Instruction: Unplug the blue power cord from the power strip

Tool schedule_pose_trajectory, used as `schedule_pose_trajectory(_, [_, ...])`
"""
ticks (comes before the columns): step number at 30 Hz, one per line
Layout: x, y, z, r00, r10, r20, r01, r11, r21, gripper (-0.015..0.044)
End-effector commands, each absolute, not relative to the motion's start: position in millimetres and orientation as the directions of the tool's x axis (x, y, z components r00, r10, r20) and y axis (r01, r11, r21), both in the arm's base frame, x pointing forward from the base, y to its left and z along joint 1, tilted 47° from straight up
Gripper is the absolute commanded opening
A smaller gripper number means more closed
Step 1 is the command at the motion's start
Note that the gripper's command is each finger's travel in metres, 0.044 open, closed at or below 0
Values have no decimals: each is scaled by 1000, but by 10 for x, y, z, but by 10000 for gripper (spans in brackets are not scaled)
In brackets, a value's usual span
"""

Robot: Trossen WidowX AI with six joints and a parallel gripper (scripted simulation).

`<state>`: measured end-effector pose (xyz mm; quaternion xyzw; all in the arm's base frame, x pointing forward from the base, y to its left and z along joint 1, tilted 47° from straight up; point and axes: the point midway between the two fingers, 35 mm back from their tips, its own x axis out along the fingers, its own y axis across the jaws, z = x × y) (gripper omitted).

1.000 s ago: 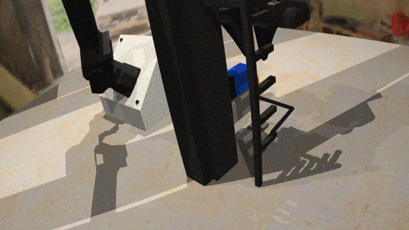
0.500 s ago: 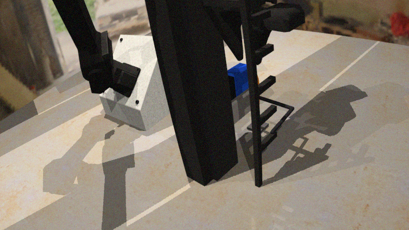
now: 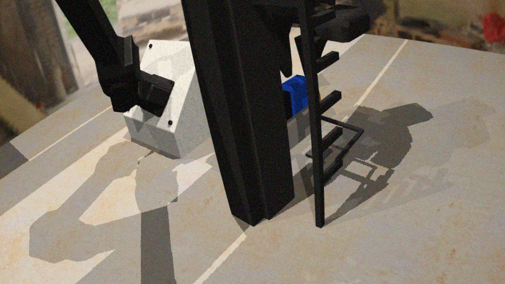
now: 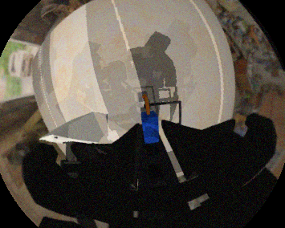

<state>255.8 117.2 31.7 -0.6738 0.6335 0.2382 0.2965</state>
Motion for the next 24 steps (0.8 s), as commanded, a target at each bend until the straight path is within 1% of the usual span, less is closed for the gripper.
schedule_pose_trajectory(1, [2556,1144,316,85,-714,-695,-995,-26,-95,160])
schedule_pose_trajectory(10, [2564,1074,249,86,-714,-694,-995,-26,-95,160])
schedule_pose_trajectory(14, [2563,1099,263,84,-713,-696,-995,-23,-97,55])
schedule_pose_trajectory(22, [2563,1099,263,84,-713,-696,-995,-23,-97,2])
schedule_pose_trajectory(24, [2564,1105,258,84,-713,-696,-995,-23,-97,0])
